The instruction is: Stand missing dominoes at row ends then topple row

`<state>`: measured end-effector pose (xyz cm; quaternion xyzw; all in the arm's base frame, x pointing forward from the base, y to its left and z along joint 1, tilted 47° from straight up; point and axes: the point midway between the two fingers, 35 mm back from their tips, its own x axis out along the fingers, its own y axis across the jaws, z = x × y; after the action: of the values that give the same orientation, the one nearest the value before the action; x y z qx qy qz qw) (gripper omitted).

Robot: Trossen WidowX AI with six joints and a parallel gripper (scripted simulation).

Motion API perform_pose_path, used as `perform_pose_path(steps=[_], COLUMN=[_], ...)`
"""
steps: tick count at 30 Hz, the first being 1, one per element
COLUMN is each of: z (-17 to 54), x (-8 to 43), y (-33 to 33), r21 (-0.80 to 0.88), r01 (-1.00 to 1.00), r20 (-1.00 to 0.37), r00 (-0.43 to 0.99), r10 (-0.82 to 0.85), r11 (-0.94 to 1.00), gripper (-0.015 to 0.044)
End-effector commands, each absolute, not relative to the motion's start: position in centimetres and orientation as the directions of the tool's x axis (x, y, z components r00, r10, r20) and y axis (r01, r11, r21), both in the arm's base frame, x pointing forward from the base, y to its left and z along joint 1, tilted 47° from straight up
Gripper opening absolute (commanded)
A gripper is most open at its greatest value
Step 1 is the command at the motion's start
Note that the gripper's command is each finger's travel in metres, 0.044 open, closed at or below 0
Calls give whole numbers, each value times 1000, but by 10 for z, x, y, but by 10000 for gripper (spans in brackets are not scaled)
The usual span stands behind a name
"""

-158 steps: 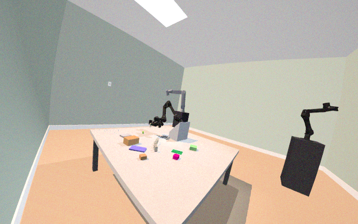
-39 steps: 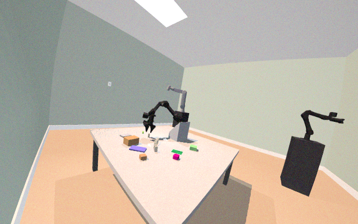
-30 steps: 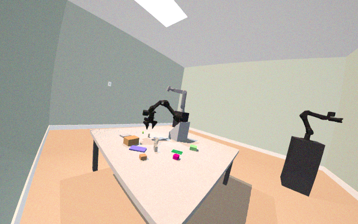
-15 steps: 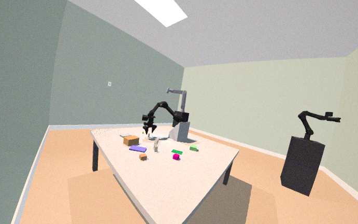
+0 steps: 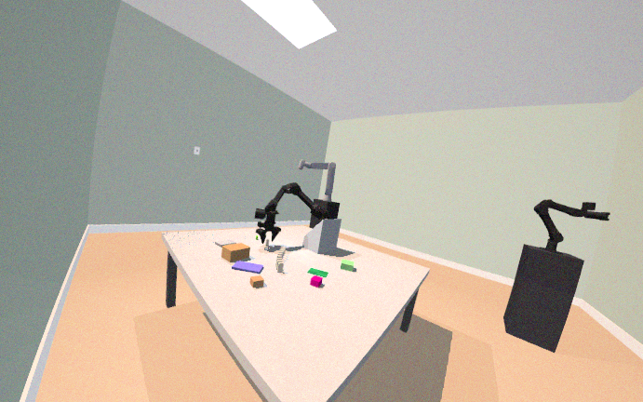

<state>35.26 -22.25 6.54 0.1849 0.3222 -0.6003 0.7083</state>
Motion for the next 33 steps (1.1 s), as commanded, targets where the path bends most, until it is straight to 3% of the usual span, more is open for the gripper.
perform_pose_path(steps=[1, 10, 20, 22, 33], z=[64, 64, 66, 76, 147], x=[353, 353, 355, 365, 348], y=[-223, -223, -221, -207, -133], r21=[-124, -124, -118, -79, -120], r01=[969, 969, 968, 966, 968], r20=[-680, -680, -681, -689, -686], r00=[75, 75, 82, 127, 79], r10=[-730, -730, -728, -714, -723], r11=[215, 215, 220, 247, 220], gripper=[335, 107, 107, 107, 107])
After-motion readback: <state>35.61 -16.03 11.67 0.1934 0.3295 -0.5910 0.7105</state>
